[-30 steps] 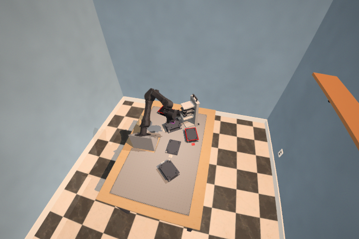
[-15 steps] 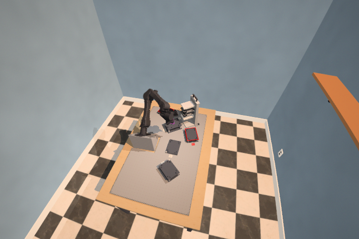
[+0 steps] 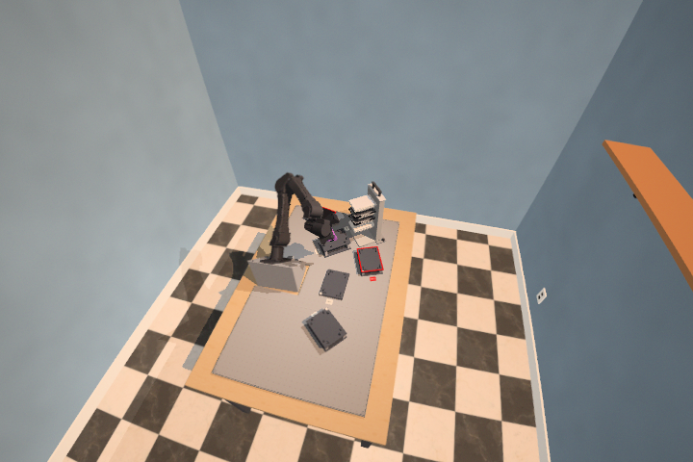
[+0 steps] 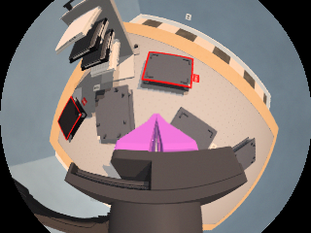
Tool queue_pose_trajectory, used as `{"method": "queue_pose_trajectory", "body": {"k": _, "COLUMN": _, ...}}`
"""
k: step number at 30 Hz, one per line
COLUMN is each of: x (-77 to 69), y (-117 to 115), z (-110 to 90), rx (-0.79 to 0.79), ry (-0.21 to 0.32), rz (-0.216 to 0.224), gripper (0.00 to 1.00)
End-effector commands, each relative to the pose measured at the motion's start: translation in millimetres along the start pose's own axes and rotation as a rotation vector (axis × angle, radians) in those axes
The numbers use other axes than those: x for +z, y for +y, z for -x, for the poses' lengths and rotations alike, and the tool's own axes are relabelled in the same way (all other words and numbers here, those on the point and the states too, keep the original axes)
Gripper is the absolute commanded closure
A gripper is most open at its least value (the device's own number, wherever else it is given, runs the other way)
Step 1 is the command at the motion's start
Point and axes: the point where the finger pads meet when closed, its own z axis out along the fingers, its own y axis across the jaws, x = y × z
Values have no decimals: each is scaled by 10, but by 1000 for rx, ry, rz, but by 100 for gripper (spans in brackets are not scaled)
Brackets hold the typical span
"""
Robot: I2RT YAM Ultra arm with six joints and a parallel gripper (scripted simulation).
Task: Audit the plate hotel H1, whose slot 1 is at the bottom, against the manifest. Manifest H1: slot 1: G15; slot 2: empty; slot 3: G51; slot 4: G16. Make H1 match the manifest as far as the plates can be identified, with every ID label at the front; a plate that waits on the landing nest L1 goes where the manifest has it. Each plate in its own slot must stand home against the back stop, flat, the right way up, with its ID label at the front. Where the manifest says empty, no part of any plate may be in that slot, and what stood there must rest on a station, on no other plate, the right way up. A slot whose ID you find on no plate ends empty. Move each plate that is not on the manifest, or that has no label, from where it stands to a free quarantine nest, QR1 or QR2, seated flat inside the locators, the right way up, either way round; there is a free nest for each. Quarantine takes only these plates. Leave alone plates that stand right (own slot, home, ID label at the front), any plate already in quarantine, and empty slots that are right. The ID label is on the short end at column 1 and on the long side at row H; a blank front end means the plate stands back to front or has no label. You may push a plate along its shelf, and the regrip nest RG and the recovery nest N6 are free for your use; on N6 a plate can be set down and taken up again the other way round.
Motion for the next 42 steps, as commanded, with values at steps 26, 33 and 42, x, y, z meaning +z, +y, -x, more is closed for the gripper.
{"method": "queue_pose_trajectory", "body": {"k": 26, "x": 51, "y": 532, "z": 84, "rx": -120, "ry": -110, "rz": 28, "gripper": 100}}
{"method": "queue_pose_trajectory", "body": {"k": 33, "x": 59, "y": 760, "z": 73, "rx": -119, "ry": -111, "rz": 28, "gripper": 100}}
{"method": "queue_pose_trajectory", "body": {"k": 42, "x": 54, "y": 1020, "z": 45, "rx": -119, "ry": -112, "rz": 28, "gripper": 100}}
